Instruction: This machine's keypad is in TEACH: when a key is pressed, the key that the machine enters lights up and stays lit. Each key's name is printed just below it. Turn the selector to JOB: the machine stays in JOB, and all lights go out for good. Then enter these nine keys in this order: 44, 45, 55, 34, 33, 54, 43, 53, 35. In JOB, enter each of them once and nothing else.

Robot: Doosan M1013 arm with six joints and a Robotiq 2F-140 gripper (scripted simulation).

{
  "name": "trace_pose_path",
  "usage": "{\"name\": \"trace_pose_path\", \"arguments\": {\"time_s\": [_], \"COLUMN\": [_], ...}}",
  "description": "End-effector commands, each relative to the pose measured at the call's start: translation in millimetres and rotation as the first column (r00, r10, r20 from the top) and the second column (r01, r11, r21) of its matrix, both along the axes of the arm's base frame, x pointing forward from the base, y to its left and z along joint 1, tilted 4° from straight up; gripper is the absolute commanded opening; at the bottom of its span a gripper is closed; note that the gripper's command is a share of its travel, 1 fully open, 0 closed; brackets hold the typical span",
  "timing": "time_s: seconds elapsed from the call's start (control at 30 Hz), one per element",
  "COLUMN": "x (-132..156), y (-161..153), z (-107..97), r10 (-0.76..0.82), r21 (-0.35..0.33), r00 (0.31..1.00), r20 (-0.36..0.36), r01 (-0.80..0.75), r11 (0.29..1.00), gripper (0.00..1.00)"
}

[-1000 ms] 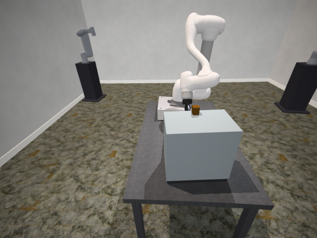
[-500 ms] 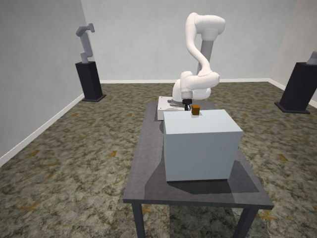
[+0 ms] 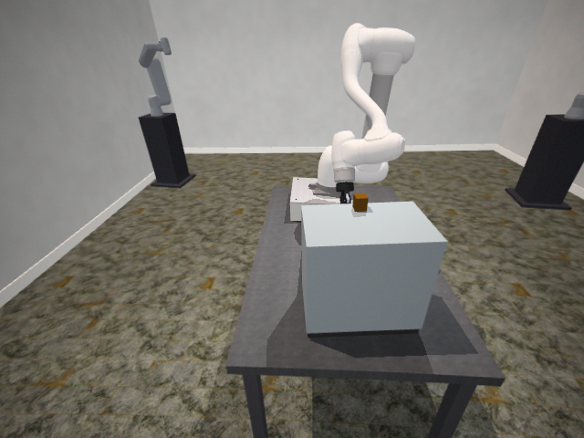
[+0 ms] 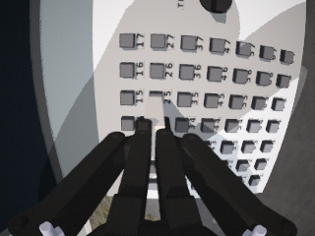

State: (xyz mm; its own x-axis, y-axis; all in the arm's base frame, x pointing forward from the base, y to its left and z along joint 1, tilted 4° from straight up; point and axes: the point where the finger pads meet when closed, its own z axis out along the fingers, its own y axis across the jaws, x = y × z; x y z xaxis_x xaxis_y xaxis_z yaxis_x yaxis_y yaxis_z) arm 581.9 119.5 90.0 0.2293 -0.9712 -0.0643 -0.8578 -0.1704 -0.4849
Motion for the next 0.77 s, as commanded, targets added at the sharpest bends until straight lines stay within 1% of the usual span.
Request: {"name": "trace_pose_path", "arguments": {"time_s": [0.0, 0.73], "x": [-2.8, -2.8], "y": [-1.2, -1.2], "z": [0.7, 0.7], "r10": [0.003, 0.003], "r21": [-0.003, -0.003], "r00": [1.000, 1.000], "r20": [-0.002, -0.002], "r01": [-0.003, -0.003], "r11": [1.000, 1.000], "gripper": [0.00, 0.00]}}
